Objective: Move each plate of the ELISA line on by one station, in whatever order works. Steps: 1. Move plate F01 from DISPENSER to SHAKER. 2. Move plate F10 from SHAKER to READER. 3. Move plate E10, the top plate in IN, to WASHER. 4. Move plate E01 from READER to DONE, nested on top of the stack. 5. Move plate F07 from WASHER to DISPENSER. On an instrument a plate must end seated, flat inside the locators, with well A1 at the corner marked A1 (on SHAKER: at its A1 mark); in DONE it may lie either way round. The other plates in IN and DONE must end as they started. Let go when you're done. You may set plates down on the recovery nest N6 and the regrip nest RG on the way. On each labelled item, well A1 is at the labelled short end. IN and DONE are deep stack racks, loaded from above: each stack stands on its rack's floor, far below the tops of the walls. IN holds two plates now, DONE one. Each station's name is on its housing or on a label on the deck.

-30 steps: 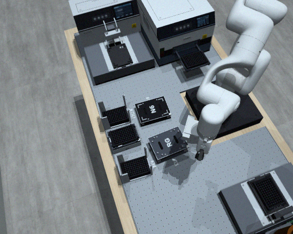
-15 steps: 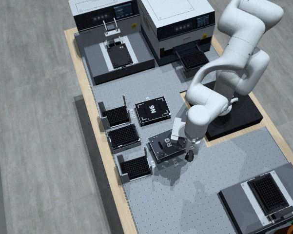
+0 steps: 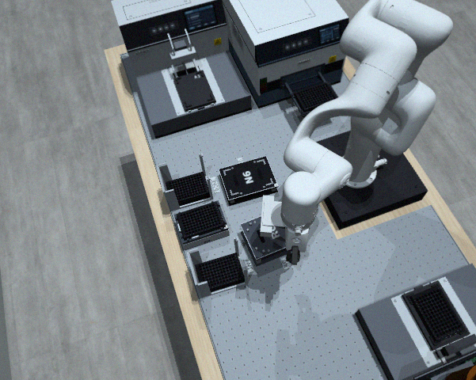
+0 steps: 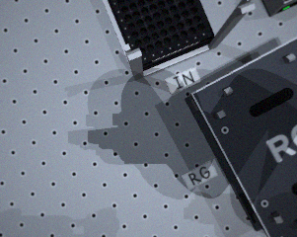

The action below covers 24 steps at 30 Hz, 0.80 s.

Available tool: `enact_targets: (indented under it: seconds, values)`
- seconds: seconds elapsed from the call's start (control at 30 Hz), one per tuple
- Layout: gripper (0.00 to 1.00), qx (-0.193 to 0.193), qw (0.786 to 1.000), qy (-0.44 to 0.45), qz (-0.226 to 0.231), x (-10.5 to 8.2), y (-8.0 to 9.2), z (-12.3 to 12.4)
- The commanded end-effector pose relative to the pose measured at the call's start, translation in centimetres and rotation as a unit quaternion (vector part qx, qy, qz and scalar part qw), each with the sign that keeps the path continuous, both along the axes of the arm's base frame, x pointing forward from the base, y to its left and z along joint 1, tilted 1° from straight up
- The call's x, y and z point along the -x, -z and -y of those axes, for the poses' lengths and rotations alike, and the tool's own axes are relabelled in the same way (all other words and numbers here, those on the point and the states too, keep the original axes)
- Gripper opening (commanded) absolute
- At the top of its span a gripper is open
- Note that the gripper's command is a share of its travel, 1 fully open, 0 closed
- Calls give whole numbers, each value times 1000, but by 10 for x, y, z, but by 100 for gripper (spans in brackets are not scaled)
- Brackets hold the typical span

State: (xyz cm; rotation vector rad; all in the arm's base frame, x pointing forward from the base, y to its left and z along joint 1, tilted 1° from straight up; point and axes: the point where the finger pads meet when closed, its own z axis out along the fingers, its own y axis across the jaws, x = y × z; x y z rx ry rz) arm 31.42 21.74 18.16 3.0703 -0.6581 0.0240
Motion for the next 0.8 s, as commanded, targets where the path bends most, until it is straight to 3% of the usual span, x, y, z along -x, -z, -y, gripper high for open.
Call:
enact_targets:
  seconds: [0.0, 0.17, 0.3, 0.77]
  values:
    - [100, -1, 1000, -1, 1, -15, -2, 3]
    - [100, -1, 1000, -1, 1, -28, -2, 7]
    - [100, 0, 998, -64, 1, -41, -2, 10]
    - [100, 0, 998, -64, 1, -79, -3, 21]
